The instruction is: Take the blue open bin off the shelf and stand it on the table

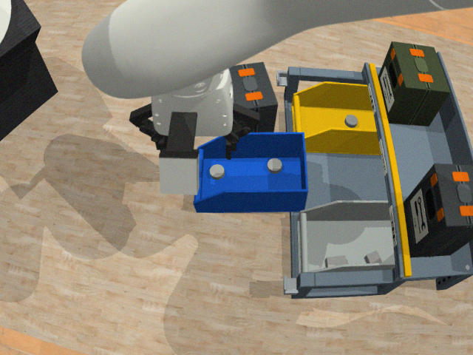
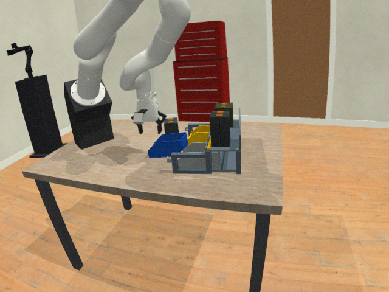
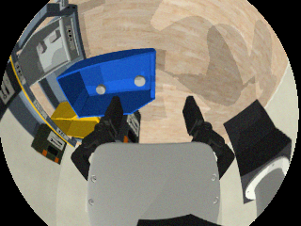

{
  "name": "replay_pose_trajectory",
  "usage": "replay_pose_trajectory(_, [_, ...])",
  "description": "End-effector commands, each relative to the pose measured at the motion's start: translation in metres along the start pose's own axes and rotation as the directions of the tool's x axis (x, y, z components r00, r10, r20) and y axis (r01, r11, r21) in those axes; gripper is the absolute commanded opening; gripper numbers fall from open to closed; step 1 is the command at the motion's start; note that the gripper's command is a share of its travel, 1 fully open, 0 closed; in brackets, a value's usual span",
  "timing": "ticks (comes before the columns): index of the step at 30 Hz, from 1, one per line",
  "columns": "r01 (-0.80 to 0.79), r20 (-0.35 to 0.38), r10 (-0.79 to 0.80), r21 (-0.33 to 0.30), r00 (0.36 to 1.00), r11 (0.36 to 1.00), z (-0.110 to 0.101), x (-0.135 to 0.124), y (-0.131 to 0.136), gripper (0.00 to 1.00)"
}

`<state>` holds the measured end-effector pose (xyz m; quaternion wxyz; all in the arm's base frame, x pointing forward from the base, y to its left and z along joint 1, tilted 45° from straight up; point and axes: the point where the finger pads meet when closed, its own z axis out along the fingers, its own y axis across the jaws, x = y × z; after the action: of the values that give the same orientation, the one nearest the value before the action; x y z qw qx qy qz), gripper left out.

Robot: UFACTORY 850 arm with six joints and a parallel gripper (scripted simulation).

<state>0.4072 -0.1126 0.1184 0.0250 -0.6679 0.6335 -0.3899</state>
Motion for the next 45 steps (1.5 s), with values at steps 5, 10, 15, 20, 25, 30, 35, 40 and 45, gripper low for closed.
replay_pose_trajectory(5, [0.0, 0.028, 0.0, 0.006, 1.0, 1.0, 0.0004, 0.0012, 0.0003, 1.0])
replay_pose_trajectory(10, [0.0, 0.028, 0.0, 0.006, 1.0, 1.0, 0.0004, 0.0012, 0.0003, 1.0])
replay_pose_trajectory(15, [0.0, 0.016, 0.0, 0.004, 1.0, 1.0, 0.0002, 0.0008, 0.0002, 1.0])
replay_pose_trajectory(20, [0.0, 0.028, 0.0, 0.006, 1.0, 1.0, 0.0004, 0.0012, 0.0003, 1.0])
replay_pose_trajectory(25, [0.0, 0.028, 0.0, 0.006, 1.0, 1.0, 0.0004, 0.0012, 0.0003, 1.0])
replay_pose_trajectory(30, [0.0, 0.005, 0.0, 0.001, 1.0, 1.0, 0.0, 0.0004, 0.0001, 1.0])
replay_pose_trajectory(35, [0.0, 0.028, 0.0, 0.006, 1.0, 1.0, 0.0004, 0.0012, 0.0003, 1.0])
replay_pose_trajectory(40, [0.0, 0.028, 0.0, 0.006, 1.0, 1.0, 0.0004, 0.0012, 0.0003, 1.0])
replay_pose_trajectory(45, [0.0, 0.028, 0.0, 0.006, 1.0, 1.0, 0.0004, 0.0012, 0.0003, 1.0])
